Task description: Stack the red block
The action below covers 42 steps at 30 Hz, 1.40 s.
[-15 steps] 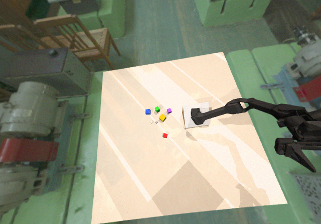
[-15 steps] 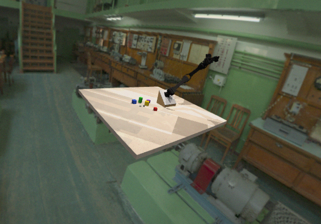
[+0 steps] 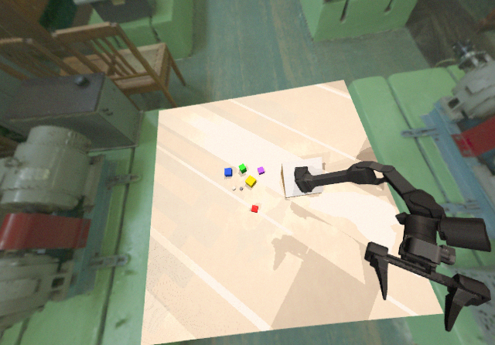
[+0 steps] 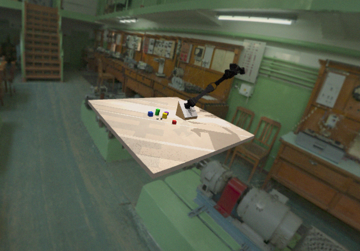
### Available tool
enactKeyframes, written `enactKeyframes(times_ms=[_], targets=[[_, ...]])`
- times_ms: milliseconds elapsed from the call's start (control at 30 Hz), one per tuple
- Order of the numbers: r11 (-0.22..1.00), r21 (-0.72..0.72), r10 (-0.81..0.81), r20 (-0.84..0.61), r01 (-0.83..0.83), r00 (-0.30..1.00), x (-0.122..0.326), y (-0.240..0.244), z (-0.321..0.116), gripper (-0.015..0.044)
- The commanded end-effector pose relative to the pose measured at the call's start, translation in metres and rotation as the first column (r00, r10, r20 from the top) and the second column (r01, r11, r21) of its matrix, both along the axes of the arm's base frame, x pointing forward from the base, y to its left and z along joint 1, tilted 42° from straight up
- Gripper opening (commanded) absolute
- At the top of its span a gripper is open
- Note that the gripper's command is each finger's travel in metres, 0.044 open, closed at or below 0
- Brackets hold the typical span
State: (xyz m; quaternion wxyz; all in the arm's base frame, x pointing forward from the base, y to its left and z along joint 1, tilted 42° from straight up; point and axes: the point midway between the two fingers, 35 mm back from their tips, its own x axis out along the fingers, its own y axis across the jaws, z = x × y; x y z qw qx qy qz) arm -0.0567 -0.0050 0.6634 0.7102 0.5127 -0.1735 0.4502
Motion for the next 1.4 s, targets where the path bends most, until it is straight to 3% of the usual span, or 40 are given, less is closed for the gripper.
enactKeyframes(times_ms=[0,367,767,1033,1367], targets=[[0.992,-0.122,-0.031,-0.129,0.015,0.991,0.063,0.037,-0.018,0.0440],[0.896,-0.441,-0.152,-0.400,-0.045,0.904,0.204,0.113,-0.104,0.0440],[0.704,-0.632,-0.273,-0.663,-0.325,0.697,0.318,0.152,-0.261,0.0440],[0.585,-0.558,-0.318,-0.826,-0.589,0.466,0.350,0.149,-0.389,0.0440],[0.510,-0.217,-0.290,-0.954,-0.832,0.070,0.323,0.130,-0.532,0.0440]])
